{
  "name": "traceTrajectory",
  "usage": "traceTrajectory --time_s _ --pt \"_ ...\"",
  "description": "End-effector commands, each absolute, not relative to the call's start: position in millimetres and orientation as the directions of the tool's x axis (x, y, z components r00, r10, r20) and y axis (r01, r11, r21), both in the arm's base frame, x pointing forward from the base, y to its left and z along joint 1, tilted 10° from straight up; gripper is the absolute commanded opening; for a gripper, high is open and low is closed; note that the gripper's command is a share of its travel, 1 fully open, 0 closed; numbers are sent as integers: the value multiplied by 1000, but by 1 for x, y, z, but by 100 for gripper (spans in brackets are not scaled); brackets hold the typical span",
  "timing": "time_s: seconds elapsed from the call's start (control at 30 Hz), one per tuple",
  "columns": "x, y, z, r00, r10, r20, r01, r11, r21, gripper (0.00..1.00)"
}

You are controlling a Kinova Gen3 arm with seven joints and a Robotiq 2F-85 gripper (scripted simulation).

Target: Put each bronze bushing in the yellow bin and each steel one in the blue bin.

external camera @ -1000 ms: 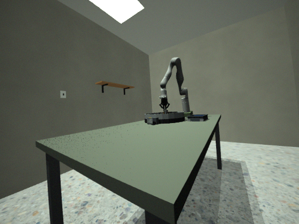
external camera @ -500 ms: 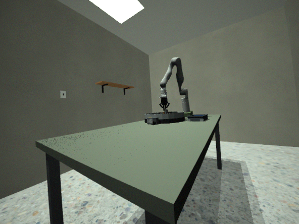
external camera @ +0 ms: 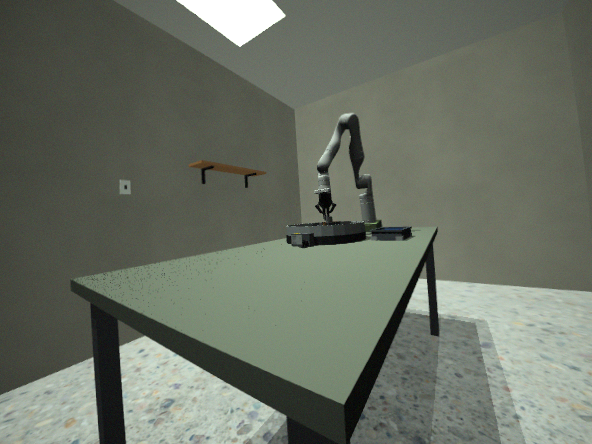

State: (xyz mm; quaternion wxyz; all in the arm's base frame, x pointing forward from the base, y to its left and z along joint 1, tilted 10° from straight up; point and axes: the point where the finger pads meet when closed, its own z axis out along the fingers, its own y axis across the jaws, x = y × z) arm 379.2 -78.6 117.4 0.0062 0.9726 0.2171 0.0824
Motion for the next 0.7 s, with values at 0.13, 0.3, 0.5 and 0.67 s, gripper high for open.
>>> traceTrajectory --time_s 0.13,0.3,0.5,0.67 --pt "379 -78 121 891 424 160 422 -905 48 0" --pt "379 -78 121 891 424 160 422 -905 48 0" --pt "378 -78 124 892 424 159 422 -905 48 0" --pt "378 -78 125 891 424 159 422 -905 48 0"
